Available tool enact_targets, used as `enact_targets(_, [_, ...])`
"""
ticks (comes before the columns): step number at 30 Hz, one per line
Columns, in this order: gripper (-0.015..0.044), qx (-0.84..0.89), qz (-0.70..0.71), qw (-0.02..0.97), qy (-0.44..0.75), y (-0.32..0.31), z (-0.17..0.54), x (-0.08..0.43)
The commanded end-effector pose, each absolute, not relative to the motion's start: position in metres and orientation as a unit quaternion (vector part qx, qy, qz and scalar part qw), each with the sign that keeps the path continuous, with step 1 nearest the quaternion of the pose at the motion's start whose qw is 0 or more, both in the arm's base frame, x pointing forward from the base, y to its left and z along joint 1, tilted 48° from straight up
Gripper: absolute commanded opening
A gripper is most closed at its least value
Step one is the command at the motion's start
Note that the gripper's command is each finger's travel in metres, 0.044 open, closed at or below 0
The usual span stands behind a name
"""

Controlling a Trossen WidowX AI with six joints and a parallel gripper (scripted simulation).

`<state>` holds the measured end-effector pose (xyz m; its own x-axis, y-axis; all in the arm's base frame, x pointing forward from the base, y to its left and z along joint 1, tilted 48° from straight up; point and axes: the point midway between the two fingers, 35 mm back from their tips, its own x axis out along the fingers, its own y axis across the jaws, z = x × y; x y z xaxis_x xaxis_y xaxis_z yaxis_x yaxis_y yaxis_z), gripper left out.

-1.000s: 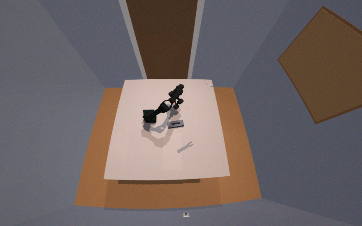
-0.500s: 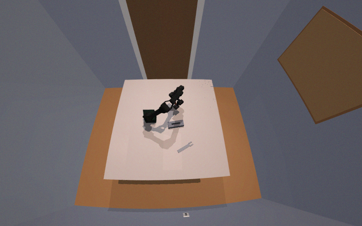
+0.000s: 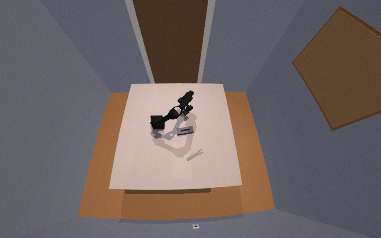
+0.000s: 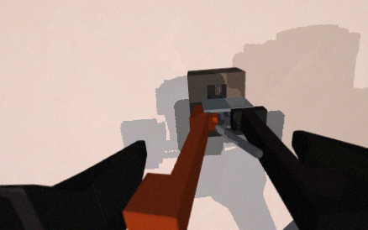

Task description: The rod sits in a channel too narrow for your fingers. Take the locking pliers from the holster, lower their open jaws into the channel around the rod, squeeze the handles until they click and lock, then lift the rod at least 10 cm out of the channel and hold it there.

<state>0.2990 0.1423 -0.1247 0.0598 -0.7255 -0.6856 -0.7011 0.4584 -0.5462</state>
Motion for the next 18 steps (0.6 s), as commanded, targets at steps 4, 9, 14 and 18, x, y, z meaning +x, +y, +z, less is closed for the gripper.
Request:
enact_targets(4, [0.0420, -0.523, -0.011, 0.509, 0.684, 0.1421, -0.1248, 0.2996])
enact_targets(9, [0.0413, -0.523, -0.011, 0.509, 0.684, 0.1421, -0.1248, 0.2996])
enact_targets(14, [0.0407, -0.523, -0.011, 0.509, 0.684, 0.1421, -0.1248, 0.2996])
enact_targets(18, [0.0401, -0.523, -0.011, 0.509, 0.684, 0.1421, -0.1248, 0.2996])
